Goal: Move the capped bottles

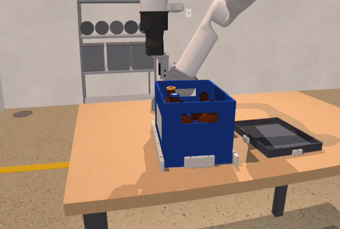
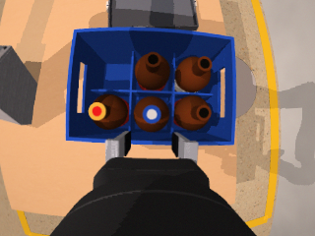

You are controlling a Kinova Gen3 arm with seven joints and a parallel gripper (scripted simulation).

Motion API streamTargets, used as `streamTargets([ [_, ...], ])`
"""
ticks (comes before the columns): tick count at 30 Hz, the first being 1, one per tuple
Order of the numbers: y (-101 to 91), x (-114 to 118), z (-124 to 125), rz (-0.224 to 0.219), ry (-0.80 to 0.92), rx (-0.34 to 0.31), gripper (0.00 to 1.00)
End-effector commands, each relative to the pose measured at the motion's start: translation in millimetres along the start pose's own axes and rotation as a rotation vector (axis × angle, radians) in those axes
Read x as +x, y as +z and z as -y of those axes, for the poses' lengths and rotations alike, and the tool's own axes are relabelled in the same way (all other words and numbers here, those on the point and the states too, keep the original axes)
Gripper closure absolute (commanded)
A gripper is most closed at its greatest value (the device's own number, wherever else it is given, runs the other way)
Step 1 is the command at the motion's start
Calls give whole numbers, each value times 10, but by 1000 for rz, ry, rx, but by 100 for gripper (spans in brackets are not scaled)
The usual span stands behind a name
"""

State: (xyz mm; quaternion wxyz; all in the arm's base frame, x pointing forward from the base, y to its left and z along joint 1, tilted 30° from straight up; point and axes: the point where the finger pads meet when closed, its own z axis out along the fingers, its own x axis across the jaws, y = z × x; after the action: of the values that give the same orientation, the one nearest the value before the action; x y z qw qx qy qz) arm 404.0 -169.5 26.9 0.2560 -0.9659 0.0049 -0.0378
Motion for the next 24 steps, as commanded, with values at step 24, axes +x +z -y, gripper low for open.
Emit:
streamTargets([
  [24,-14,20,197,-2,0,-1,0],
])
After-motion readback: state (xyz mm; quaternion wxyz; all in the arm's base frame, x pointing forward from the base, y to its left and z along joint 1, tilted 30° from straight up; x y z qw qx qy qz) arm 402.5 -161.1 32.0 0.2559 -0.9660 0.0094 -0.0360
